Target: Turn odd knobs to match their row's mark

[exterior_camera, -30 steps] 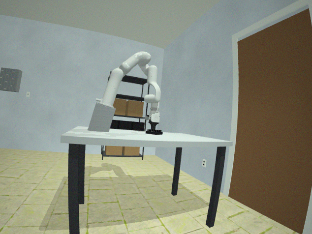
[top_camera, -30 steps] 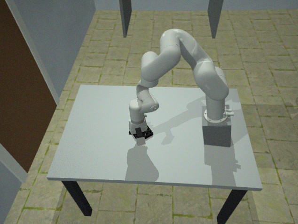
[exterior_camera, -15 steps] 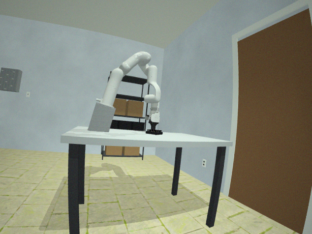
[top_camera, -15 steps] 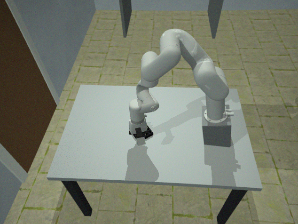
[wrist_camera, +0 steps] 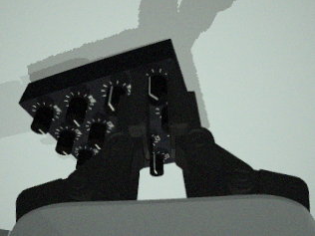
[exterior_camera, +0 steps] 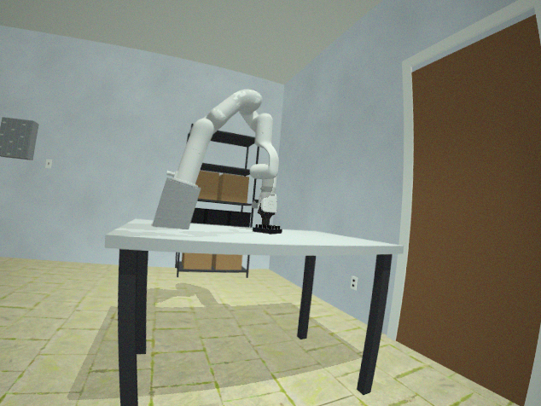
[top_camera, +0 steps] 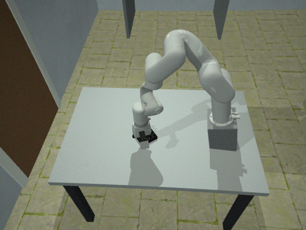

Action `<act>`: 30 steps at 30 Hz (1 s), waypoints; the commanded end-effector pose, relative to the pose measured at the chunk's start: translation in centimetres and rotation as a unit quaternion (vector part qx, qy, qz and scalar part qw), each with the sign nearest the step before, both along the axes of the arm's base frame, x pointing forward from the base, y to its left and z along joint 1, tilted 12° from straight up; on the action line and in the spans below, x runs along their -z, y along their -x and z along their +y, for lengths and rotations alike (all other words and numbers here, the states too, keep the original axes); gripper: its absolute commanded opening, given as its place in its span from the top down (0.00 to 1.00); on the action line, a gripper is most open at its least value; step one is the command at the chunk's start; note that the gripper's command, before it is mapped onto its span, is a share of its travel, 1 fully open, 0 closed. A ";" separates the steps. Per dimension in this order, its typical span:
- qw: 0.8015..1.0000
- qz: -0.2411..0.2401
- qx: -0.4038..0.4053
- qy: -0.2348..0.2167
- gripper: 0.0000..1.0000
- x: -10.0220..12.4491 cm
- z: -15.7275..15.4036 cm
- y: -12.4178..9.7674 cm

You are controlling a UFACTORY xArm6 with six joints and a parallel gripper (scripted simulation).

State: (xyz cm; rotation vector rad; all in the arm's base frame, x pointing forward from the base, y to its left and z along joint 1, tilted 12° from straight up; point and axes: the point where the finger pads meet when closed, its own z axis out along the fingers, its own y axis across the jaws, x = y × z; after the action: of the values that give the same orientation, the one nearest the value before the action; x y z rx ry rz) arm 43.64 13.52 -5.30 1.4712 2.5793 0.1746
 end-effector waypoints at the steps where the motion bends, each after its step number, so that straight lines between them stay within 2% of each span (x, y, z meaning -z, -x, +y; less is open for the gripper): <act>1: 1.000 -0.001 0.001 -0.001 0.92 -0.1 0.0 -0.1; 19: 0.998 0.000 0.069 -0.015 0.92 -0.1 0.0 -0.1; 30: 0.981 0.002 0.189 -0.040 0.92 -0.1 0.0 -0.1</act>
State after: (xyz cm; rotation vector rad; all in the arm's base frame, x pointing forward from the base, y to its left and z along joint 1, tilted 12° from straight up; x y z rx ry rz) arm 43.64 13.51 -5.30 1.8063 2.3863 0.2090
